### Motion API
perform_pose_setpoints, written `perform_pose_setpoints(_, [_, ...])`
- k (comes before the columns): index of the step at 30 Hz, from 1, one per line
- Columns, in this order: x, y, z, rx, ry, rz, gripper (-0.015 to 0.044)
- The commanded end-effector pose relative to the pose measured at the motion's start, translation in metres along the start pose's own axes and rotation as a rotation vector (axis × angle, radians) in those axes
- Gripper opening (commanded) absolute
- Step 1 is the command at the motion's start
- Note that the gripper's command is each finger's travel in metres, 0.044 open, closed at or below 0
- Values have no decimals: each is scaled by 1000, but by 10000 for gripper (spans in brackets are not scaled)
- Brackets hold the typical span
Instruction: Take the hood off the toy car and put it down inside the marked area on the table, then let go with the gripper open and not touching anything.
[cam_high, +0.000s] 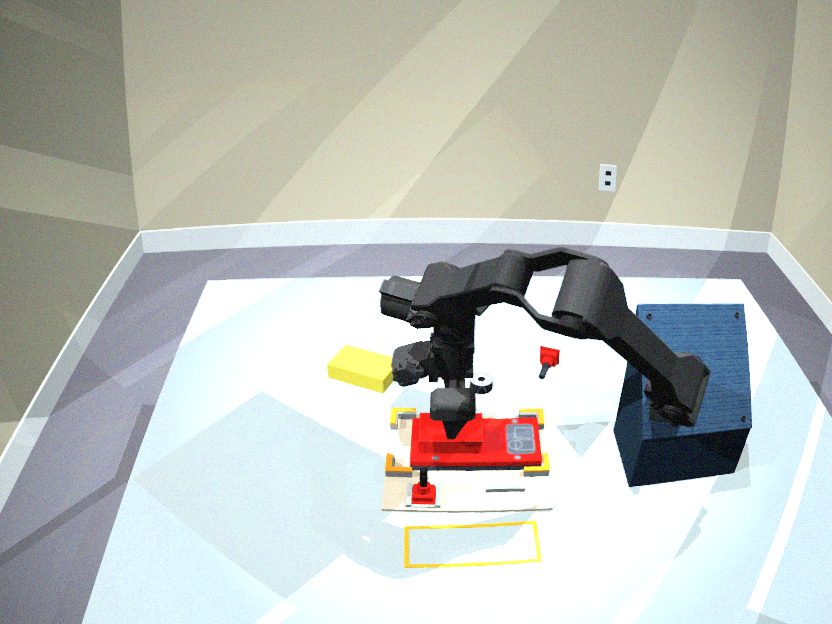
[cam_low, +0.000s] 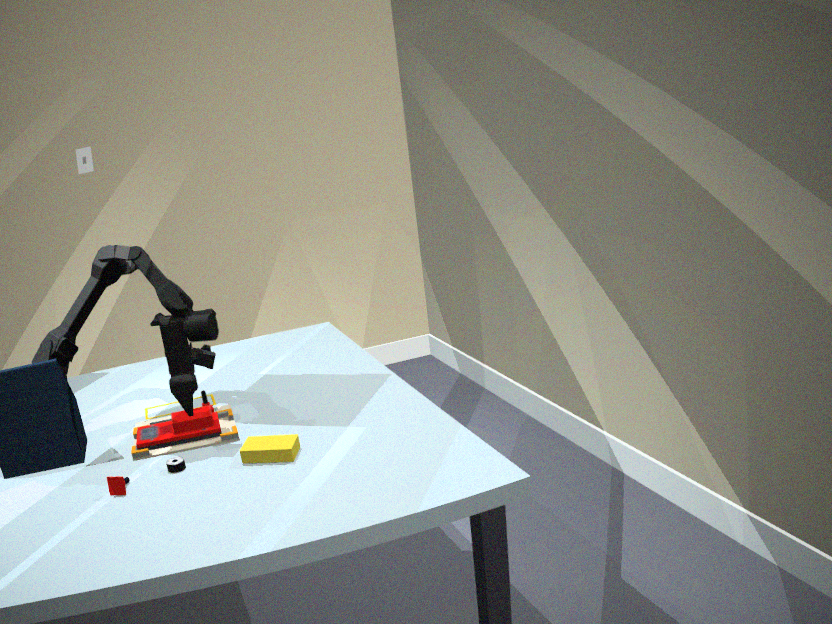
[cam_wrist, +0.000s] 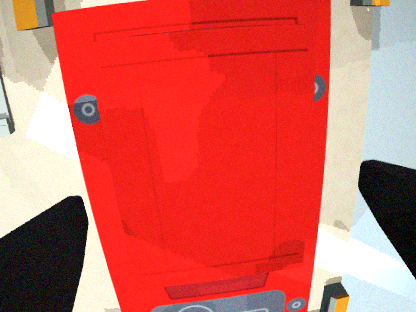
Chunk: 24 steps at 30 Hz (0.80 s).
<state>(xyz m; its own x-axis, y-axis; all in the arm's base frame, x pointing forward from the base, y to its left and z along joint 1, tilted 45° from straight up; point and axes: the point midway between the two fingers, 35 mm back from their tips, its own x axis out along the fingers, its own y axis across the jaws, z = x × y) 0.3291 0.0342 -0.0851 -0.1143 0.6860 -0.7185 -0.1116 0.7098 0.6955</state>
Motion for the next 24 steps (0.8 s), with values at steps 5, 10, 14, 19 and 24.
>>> perform_pose_setpoints(5, [7,2,-1,5,3,5,440])
perform_pose_setpoints(10, [10,2,-1,5,3,5,440])
perform_pose_setpoints(14, [11,2,-1,5,3,5,440])
perform_pose_setpoints(19, [13,2,-1,5,3,5,440])
perform_pose_setpoints(24, [16,2,-1,5,3,5,440])
